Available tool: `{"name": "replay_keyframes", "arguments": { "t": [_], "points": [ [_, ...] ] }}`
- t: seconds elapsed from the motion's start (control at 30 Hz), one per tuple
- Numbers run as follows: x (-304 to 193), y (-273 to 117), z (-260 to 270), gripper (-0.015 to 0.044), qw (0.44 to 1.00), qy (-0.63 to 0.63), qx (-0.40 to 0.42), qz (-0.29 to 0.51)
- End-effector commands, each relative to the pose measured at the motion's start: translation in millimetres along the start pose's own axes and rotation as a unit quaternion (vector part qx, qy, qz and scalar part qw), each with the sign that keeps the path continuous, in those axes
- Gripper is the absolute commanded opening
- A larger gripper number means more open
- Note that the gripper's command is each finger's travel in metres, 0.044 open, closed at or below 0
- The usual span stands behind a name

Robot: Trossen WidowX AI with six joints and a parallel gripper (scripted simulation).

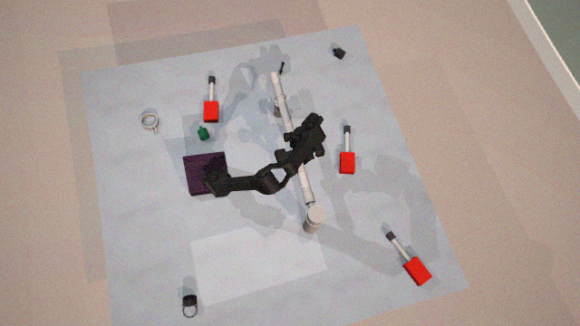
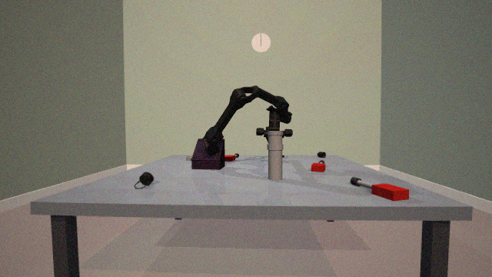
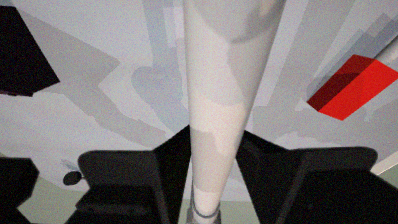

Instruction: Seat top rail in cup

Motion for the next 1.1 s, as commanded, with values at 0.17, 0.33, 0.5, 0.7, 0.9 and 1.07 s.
{"name": "replay_keyframes", "arguments": {
  "t": [0.17,0.33,0.5,0.7,0.9,1.07],
  "points": [
    [-7.4,-0.3,-2.8,0.0000,1.000,0.000,-0.003,0.001],
    [-11.3,-1.1,-4.2,0.0000,1.000,0.000,-0.003,0.001],
    [-15.3,-1.6,-5.3,0.0000,1.000,0.000,-0.003,0.001],
    [-19.7,-1.4,-7.5,0.0000,1.000,0.000,-0.003,0.001],
    [-23.9,-0.6,-8.8,0.0000,1.000,0.000,-0.003,0.001],
    [-27.4,0.2,-9.4,0.0000,1.000,0.000,-0.003,0.002]
  ]
}}
Point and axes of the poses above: the point midway between the two fingers, 35 mm back from their tips, its own y axis out along the fingers, its own z axis across the jaws, x = y × z, the point moved 7 cm from there along -y, back along the fingers, and after that the axes turned 15 degrees about y, right-handed, at the moved point
